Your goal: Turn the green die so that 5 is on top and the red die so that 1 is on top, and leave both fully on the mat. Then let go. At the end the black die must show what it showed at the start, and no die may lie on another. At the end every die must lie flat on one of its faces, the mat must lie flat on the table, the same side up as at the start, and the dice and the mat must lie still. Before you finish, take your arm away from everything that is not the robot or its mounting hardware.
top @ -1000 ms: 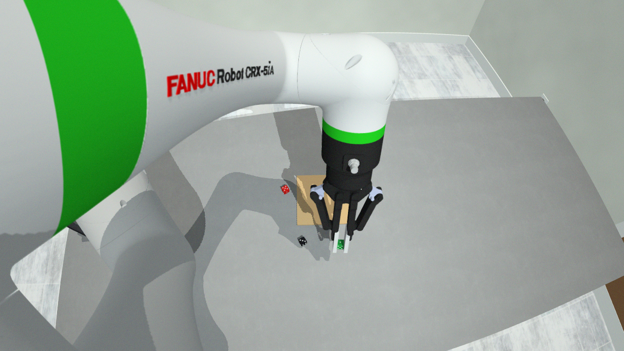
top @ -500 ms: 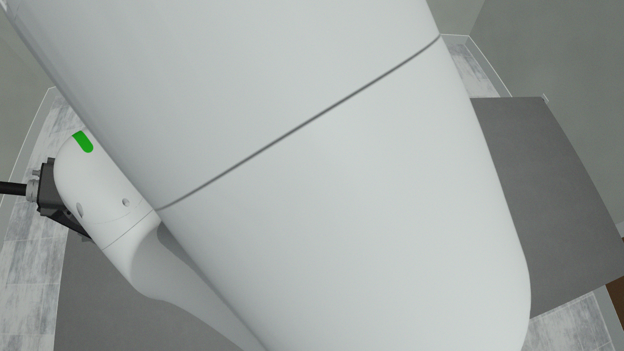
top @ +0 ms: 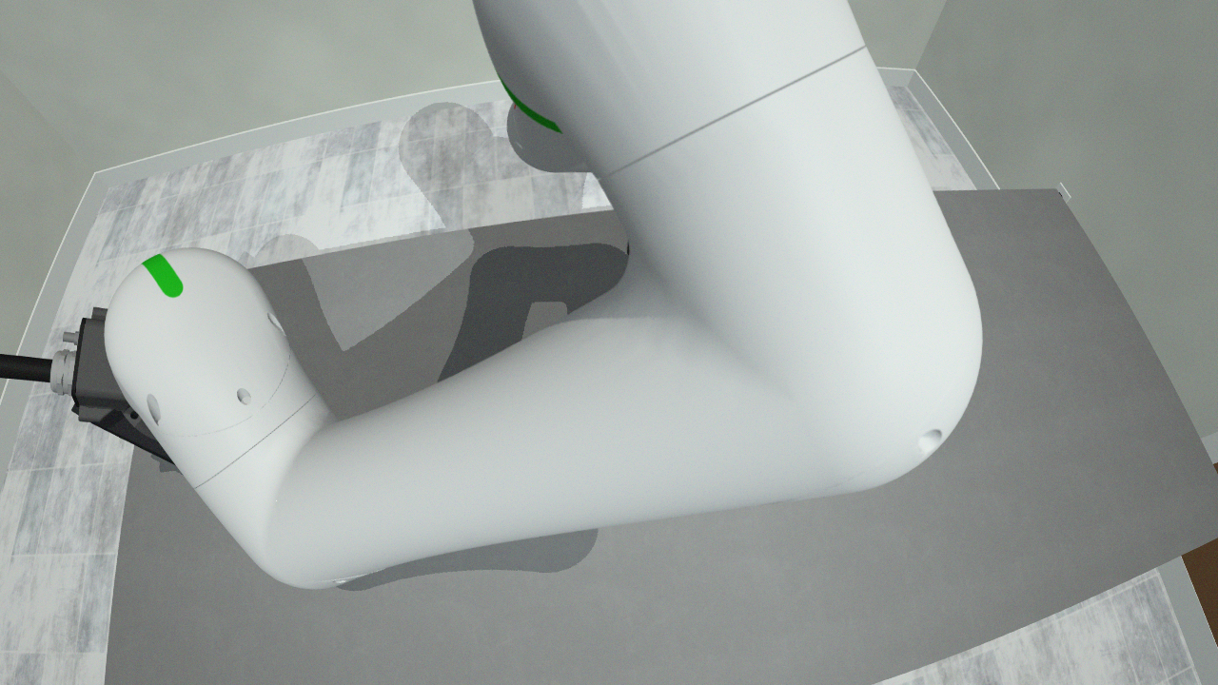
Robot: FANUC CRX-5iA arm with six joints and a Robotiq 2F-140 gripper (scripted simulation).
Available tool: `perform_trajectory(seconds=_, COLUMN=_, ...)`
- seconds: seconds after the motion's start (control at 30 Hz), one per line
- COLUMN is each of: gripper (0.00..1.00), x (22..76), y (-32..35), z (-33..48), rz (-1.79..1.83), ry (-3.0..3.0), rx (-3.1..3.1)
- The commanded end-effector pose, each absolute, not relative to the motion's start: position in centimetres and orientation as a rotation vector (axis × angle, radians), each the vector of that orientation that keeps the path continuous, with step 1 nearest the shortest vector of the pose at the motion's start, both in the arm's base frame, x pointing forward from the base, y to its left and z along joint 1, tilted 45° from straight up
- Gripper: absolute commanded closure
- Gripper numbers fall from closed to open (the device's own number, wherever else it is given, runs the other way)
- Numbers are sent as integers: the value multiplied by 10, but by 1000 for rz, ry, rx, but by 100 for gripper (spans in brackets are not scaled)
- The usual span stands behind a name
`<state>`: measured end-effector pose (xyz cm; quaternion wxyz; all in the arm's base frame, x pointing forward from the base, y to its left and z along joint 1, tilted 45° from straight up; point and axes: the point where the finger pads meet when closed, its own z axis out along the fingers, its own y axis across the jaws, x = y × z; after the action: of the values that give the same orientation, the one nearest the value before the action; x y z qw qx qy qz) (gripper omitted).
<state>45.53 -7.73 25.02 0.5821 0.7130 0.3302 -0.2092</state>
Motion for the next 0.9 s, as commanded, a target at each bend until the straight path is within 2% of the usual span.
perform_trajectory(seconds=0.0, gripper=93, x=456, y=-78, z=250, rz=-500, ry=760, rx=1665)
perform_trajectory(seconds=0.87, gripper=93, x=500, y=-94, z=204, rz=-501, ry=759, rx=1668)
